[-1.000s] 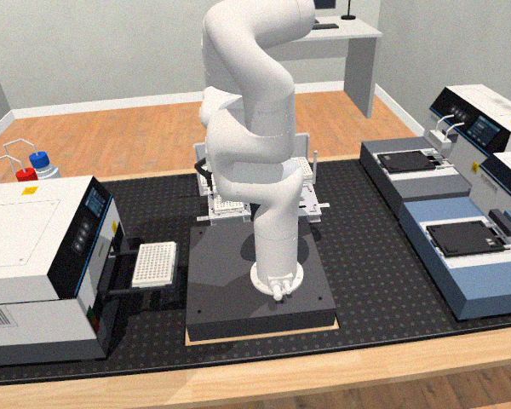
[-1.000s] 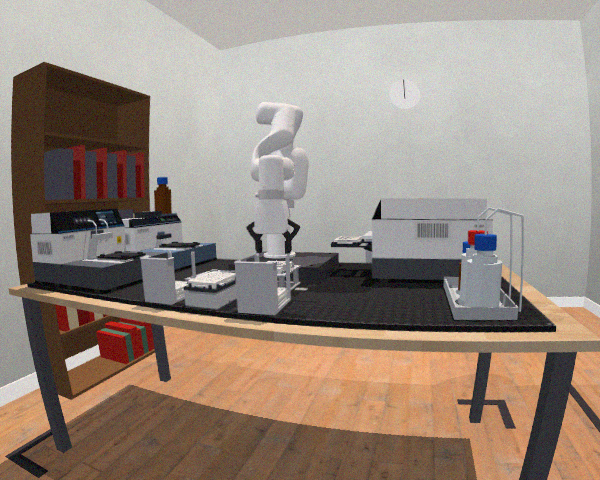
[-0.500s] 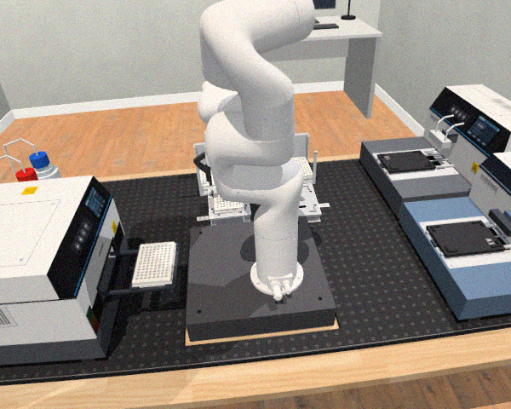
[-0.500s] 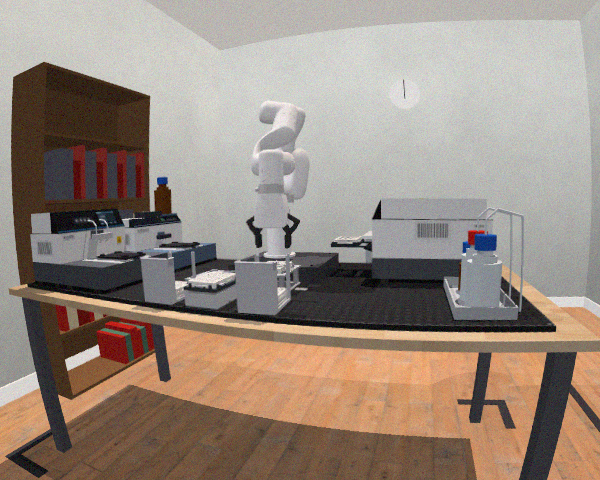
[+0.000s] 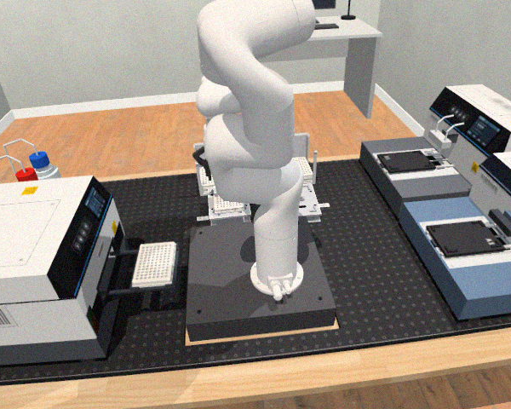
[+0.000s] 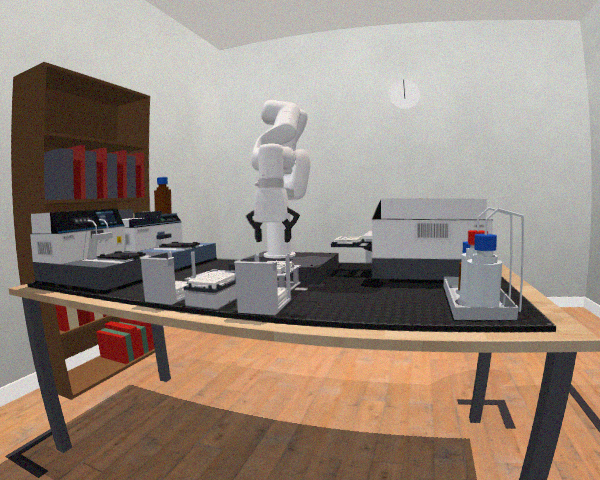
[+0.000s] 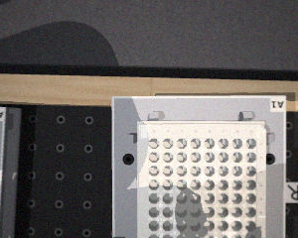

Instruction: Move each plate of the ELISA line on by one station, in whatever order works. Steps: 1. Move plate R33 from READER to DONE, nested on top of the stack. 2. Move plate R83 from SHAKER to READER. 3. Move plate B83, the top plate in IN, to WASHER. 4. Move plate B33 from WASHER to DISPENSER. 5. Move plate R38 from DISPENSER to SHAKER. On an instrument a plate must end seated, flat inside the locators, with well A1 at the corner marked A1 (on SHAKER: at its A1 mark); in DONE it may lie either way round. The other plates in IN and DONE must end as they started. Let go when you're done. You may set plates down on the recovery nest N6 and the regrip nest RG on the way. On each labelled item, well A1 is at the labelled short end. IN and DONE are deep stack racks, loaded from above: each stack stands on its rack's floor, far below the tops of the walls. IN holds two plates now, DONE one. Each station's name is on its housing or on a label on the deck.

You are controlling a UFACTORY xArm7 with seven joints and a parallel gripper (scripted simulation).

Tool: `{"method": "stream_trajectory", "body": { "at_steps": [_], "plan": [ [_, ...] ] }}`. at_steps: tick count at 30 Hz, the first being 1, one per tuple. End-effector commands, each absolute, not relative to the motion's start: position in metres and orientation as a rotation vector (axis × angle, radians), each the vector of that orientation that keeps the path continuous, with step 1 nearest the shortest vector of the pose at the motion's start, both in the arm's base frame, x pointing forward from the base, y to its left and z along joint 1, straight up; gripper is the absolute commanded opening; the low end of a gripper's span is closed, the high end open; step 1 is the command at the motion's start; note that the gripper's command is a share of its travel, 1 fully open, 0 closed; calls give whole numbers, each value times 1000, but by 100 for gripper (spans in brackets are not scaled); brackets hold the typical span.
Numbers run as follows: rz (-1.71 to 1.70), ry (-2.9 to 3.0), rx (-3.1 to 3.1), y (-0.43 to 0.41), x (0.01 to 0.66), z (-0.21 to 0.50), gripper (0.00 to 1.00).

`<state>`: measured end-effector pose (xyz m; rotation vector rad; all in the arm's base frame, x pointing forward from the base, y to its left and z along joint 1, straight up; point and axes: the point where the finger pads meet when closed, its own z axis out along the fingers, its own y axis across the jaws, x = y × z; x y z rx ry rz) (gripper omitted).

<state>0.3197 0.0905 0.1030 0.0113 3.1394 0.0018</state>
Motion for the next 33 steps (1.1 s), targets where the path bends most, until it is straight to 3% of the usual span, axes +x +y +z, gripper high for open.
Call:
{"method": "stream_trajectory", "body": {
  "at_steps": [1,33],
  "plan": [
    [3,3136,11,91,321,110,100],
    [3,3136,11,91,321,147,100]
  ]
}}
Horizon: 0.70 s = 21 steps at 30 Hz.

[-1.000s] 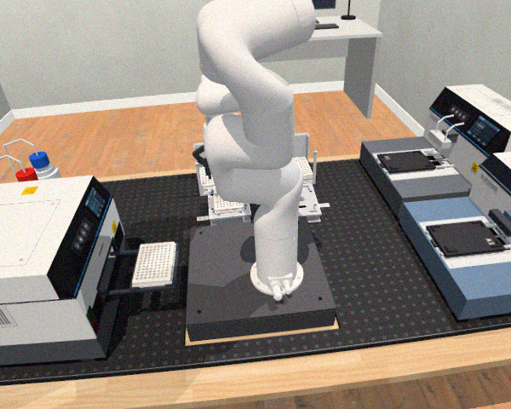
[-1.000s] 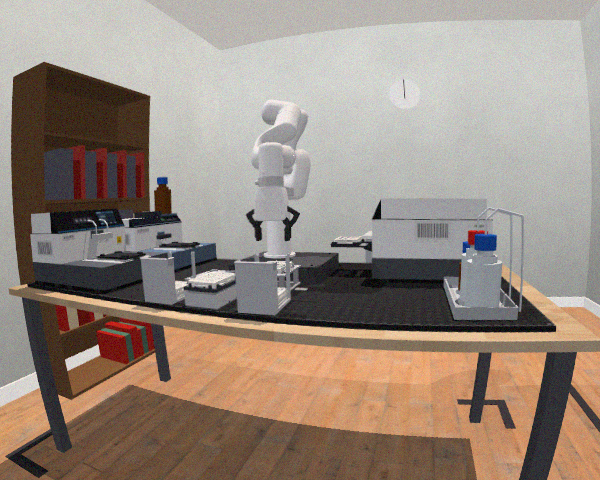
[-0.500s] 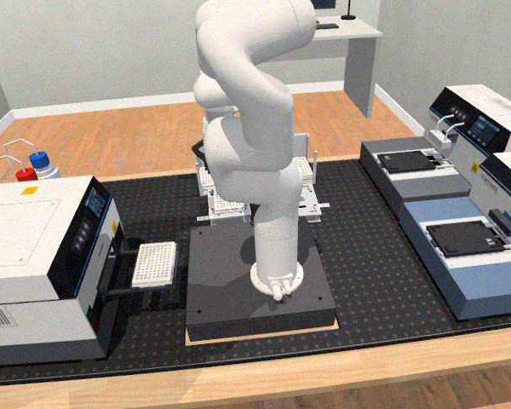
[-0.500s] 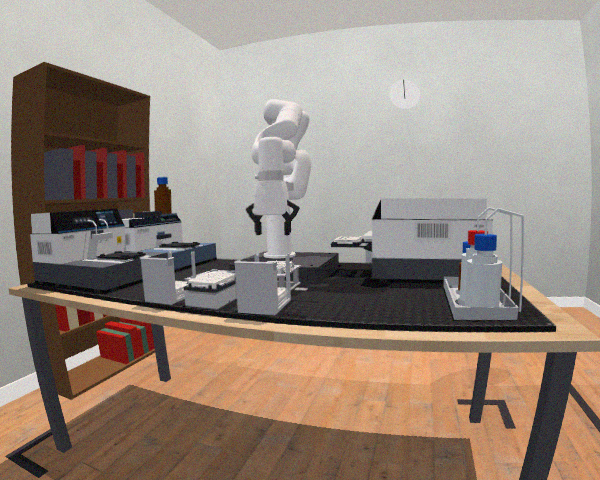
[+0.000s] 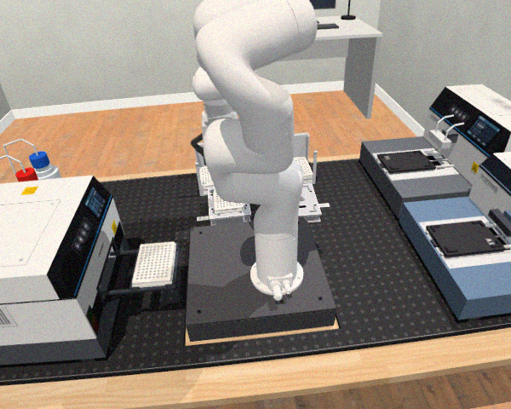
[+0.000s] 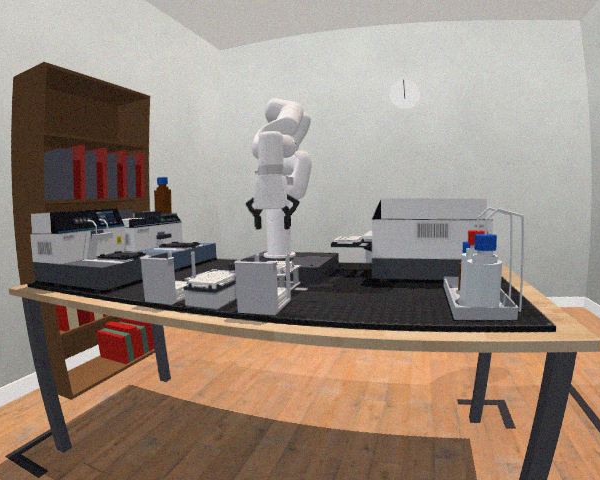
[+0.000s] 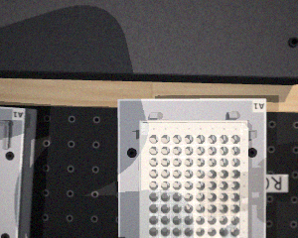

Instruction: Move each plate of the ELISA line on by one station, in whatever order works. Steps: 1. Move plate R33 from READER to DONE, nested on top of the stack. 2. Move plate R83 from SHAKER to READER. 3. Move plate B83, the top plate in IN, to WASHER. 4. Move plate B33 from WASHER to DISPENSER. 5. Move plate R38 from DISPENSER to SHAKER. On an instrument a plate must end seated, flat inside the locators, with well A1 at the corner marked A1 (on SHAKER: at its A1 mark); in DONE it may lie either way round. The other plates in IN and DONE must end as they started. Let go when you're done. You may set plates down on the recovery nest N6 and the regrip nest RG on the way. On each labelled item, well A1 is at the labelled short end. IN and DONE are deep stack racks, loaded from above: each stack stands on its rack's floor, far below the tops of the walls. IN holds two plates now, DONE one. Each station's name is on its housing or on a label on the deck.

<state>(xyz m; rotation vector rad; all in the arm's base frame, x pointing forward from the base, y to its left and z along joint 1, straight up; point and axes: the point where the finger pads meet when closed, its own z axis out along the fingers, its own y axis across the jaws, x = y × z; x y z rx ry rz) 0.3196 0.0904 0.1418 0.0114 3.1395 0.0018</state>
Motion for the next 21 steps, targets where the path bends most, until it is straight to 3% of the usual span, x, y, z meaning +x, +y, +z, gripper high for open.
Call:
{"method": "stream_trajectory", "body": {
  "at_steps": [1,21],
  "plan": [
    [3,3136,11,91,321,149,100],
    [3,3136,11,91,321,172,100]
  ]
}}
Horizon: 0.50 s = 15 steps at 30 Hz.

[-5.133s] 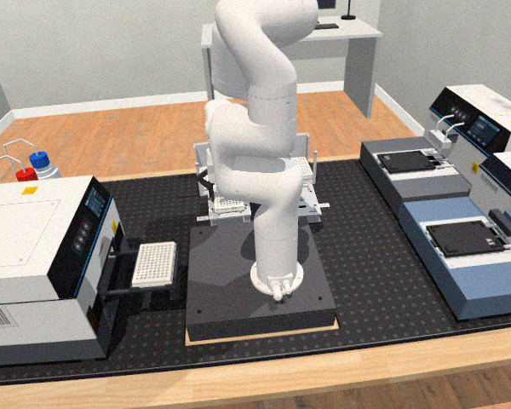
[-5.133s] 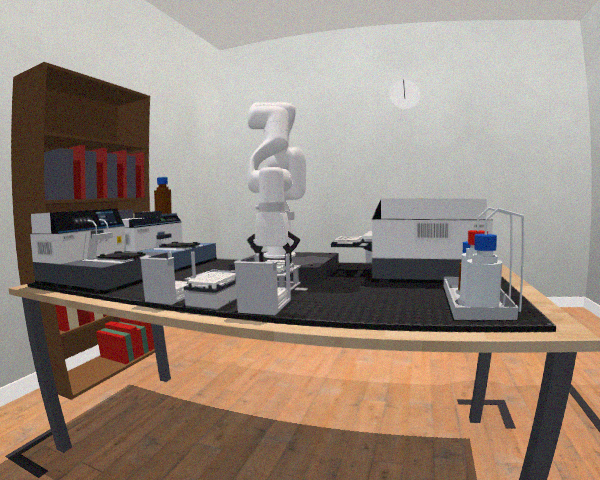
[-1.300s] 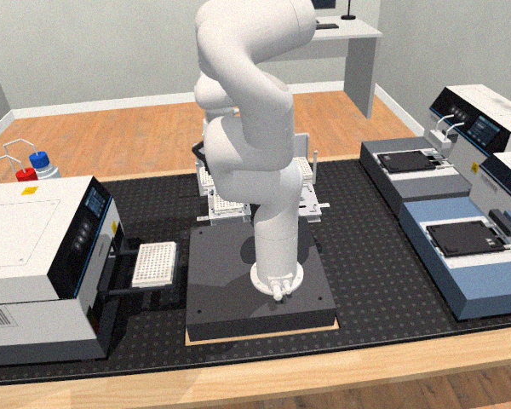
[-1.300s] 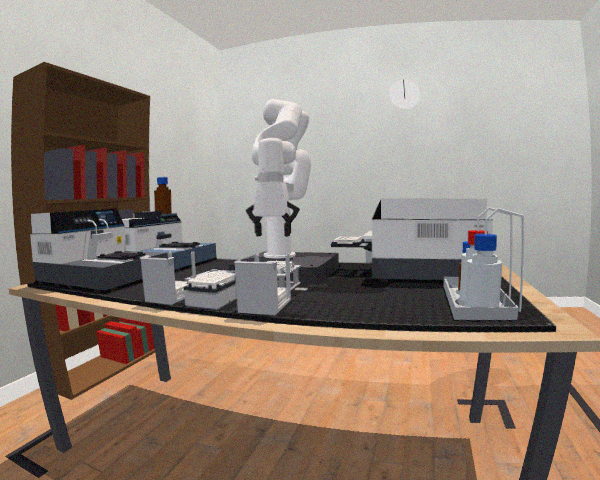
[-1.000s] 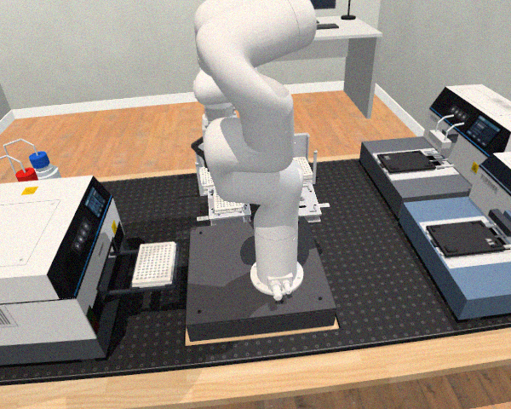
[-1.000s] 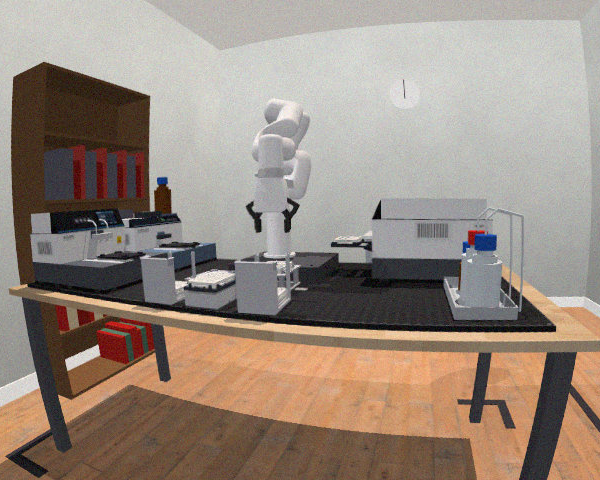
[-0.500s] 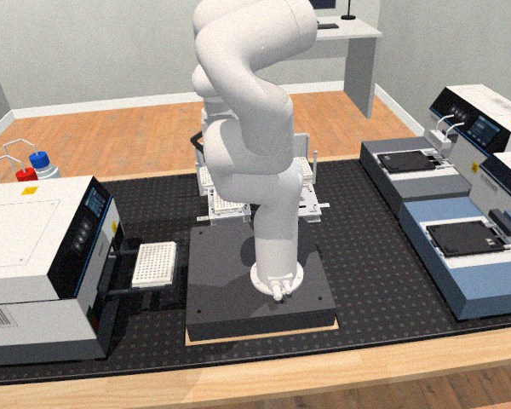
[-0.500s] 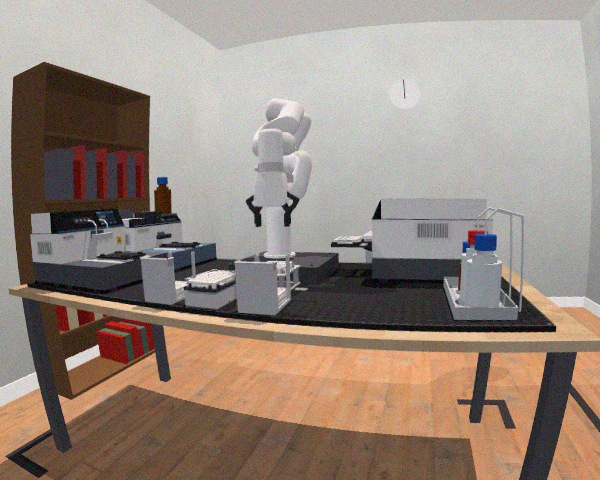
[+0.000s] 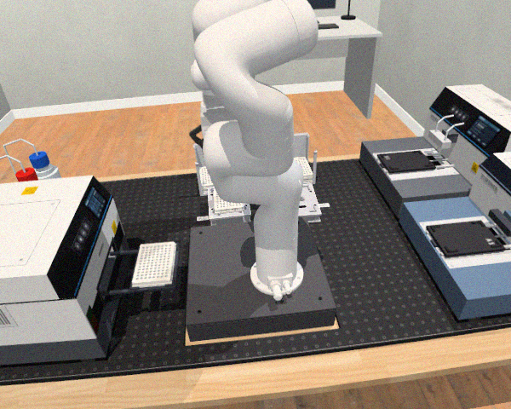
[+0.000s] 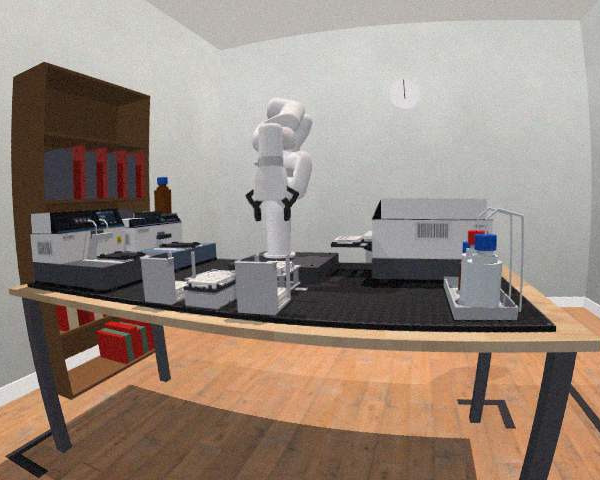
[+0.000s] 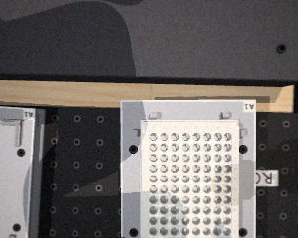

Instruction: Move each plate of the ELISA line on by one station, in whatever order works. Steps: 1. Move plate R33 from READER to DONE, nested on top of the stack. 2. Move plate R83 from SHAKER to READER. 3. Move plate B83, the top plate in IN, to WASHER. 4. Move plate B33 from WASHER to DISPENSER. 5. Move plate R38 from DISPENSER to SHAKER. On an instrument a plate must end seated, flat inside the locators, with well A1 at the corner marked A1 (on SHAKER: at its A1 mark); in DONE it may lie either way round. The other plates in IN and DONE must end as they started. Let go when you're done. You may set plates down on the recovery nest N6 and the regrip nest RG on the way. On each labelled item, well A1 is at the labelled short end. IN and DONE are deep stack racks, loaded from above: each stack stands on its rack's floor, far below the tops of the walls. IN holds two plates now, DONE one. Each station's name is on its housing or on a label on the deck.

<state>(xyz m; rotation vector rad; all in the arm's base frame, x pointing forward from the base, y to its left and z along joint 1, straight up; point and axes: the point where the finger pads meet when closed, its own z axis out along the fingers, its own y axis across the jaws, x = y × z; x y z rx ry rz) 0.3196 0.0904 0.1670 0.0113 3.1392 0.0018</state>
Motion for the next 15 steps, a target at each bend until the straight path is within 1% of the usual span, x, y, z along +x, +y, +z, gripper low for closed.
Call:
{"method": "stream_trajectory", "body": {
  "at_steps": [1,10,15],
  "plan": [
    [3,3136,11,91,321,172,100],
    [3,3136,11,91,321,172,100],
    [4,3119,324,91,321,172,100]
  ]
}}
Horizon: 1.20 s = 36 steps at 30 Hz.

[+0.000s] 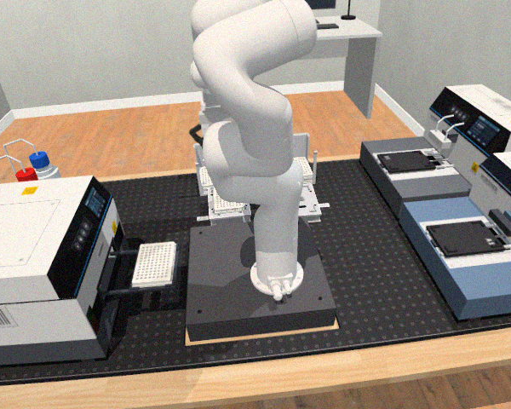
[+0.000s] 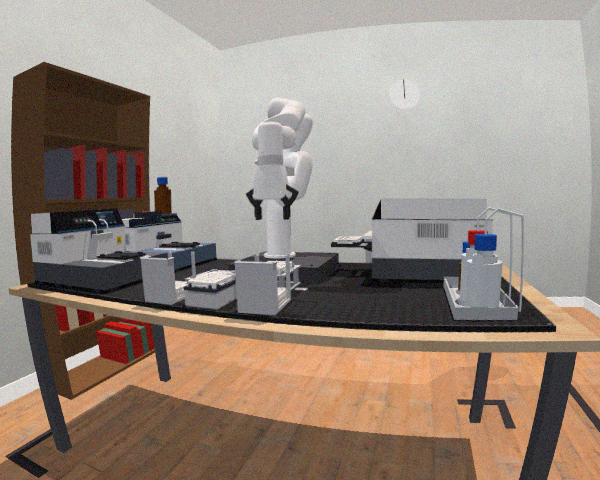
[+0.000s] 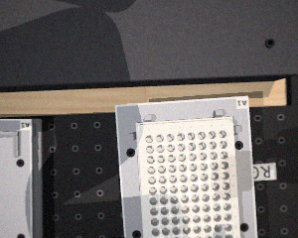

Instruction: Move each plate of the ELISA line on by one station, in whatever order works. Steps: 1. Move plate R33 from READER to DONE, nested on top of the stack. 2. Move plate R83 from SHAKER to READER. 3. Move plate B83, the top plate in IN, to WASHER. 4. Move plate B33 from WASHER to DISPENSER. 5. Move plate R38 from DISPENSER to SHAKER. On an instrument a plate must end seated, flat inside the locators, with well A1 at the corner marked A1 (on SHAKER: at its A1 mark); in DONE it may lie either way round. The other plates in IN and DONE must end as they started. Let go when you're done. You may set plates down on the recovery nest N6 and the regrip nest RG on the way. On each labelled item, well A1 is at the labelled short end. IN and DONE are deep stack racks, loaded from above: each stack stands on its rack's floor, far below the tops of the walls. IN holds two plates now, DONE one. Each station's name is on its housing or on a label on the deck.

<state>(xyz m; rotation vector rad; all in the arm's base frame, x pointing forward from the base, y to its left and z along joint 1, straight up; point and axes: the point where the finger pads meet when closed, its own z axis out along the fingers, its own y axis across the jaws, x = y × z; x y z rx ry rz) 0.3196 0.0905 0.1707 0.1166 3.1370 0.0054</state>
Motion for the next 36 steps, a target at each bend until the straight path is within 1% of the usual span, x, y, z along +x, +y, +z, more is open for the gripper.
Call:
{"method": "stream_trajectory", "body": {
  "at_steps": [1,7,10,22,26,36],
  "plan": [
    [4,3112,387,91,321,172,100],
    [5,3044,756,91,321,172,100],
    [5,3028,817,91,321,172,100],
    [6,2774,1466,91,321,172,100],
    [7,2743,1523,91,321,172,100],
    [8,2387,2038,91,321,172,100]
  ]
}}
